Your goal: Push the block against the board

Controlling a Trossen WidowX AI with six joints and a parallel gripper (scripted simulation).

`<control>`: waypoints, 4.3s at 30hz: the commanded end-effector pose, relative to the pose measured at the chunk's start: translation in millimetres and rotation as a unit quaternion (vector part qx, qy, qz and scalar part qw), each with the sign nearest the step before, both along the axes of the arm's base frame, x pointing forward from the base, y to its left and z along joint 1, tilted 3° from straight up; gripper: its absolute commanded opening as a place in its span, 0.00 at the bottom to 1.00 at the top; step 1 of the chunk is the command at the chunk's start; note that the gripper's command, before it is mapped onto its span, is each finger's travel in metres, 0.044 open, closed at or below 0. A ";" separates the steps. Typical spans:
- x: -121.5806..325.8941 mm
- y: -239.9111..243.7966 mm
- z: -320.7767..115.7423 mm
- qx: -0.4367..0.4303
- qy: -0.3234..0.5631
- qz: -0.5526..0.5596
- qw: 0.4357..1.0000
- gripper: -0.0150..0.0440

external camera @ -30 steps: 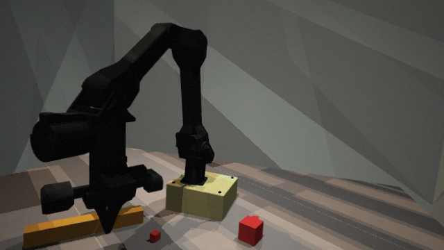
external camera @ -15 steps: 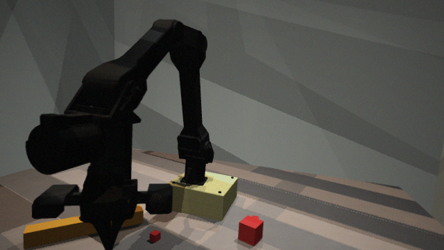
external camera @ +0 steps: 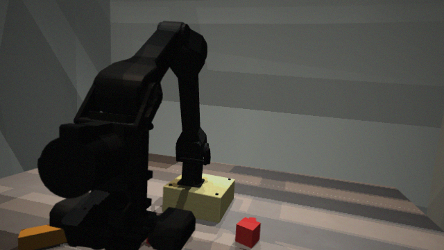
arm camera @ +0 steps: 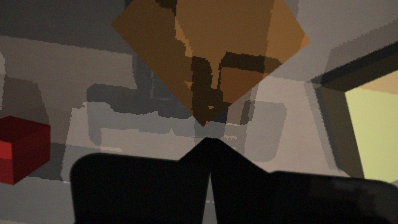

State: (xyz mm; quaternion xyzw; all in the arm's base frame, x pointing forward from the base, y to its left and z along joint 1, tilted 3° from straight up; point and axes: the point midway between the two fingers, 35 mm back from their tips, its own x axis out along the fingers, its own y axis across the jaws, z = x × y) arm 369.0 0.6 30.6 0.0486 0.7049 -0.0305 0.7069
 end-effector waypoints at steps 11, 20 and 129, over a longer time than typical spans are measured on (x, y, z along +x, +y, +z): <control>31.1 48.6 0.3 0.007 0.008 -0.234 0.972 0.25; 44.8 80.1 -0.2 0.009 0.013 -0.368 0.930 0.25; 59.1 63.0 -3.1 0.008 0.013 -0.370 0.929 0.25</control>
